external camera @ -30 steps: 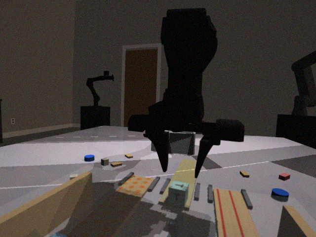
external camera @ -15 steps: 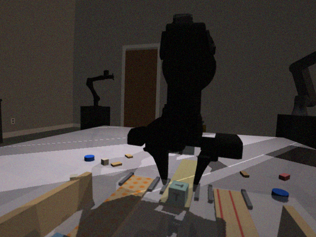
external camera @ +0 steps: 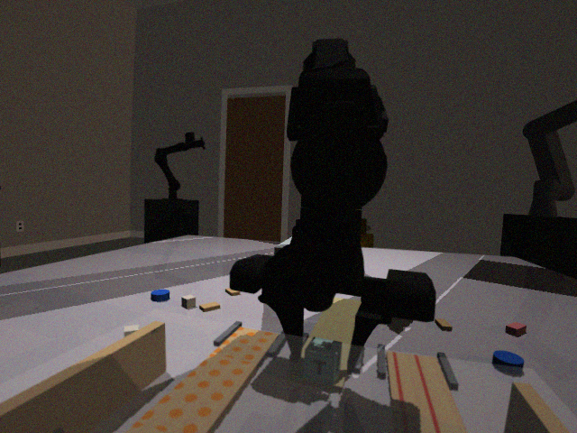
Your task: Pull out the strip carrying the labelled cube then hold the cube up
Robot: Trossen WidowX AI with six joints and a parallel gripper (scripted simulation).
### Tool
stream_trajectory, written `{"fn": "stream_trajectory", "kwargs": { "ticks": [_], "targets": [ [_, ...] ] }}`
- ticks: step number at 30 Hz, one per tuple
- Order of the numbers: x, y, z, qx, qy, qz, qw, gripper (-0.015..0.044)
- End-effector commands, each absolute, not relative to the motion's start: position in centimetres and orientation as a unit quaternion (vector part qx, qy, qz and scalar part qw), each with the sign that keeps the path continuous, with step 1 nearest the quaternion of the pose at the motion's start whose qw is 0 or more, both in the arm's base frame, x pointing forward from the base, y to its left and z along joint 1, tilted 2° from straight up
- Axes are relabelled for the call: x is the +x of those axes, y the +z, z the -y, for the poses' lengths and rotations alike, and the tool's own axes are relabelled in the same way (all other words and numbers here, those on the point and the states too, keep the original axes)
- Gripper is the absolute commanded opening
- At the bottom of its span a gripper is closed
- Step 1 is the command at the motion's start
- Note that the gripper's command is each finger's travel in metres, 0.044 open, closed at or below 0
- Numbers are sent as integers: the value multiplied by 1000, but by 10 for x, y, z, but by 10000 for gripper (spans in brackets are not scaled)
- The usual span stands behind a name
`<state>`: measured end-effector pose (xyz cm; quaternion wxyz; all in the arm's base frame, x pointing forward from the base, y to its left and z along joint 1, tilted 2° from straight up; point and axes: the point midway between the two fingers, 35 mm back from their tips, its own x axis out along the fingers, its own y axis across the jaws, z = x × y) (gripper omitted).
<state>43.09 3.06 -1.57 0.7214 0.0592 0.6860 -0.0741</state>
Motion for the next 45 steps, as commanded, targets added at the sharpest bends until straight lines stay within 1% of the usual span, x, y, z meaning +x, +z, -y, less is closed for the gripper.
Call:
{"fn": "stream_trajectory", "kwargs": {
  "ticks": [1,5,9,16,20,35,41,45],
  "targets": [
    [430,-20,-31,58,-73,-689,719,250],
    [430,-20,-31,58,-73,-689,719,250],
    [430,-17,-31,59,-74,-687,720,145],
    [430,-17,-31,59,-74,-687,720,98],
    [428,-15,-30,59,-74,-687,720,0],
    [371,20,-27,58,-74,-690,717,0],
    [366,22,-27,58,-74,-691,717,0],
    [353,22,-26,58,-74,-691,717,0]
  ]
}}
